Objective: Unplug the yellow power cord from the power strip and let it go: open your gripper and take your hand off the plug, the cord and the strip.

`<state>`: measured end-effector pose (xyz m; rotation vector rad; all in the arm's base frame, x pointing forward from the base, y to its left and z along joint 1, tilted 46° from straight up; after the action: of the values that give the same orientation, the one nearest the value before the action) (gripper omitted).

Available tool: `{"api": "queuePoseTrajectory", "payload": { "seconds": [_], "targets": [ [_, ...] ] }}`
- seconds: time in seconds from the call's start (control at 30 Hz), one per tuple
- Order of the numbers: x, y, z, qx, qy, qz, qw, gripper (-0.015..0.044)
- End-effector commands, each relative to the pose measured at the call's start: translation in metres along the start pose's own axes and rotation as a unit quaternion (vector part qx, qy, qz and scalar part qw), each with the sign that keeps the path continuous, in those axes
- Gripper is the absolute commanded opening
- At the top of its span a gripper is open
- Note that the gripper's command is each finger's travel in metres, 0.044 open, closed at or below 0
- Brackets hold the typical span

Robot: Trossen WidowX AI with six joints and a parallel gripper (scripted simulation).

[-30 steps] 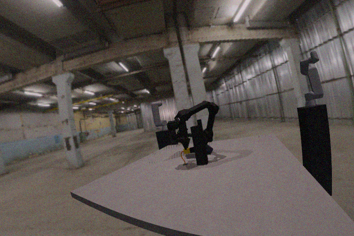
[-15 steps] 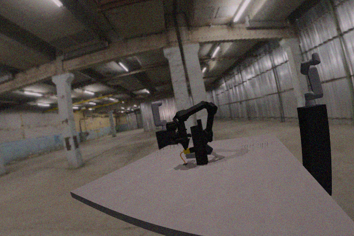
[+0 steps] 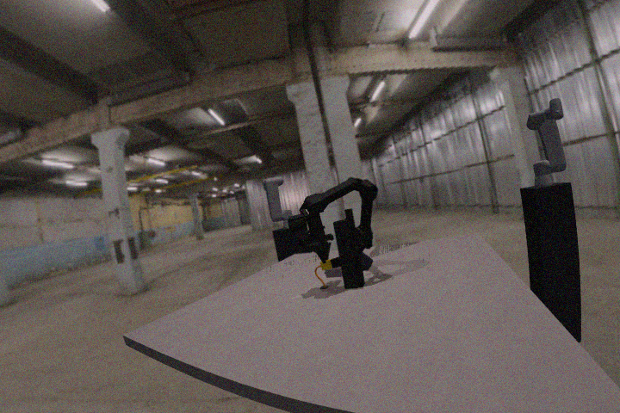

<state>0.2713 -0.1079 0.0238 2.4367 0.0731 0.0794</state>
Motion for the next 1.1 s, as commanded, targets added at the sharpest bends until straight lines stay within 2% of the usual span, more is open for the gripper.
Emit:
{"api": "queuePoseTrajectory", "payload": {
  "seconds": [0.0, 0.03, 0.47, 0.6, 0.73, 1.07],
  "targets": [
    [-0.001, 0.015, 0.037, -0.045, 0.003, 0.011, 0.999, 0.0000],
    [-0.001, 0.016, 0.038, -0.045, 0.003, 0.011, 0.999, 0.0000],
    [0.001, 0.006, 0.023, -0.042, 0.002, 0.011, 0.999, 0.0341],
    [0.002, 0.012, 0.042, -0.043, 0.002, 0.011, 0.999, 0.0440],
    [-0.001, 0.023, 0.079, -0.045, 0.002, 0.011, 0.999, 0.0440],
    [-0.001, 0.024, 0.082, -0.045, 0.002, 0.011, 0.999, 0.0440]
  ]
}}
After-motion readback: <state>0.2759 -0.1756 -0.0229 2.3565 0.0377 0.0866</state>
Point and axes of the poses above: the point midway between the two fingers, 35 mm back from their tips, its own y axis back along the fingers, its own x axis across the jaws, z = x × y, the point moved 3 cm from there along y, back along the fingers, and after that the axes turned 2 degrees about y, right-handed, at the moved point
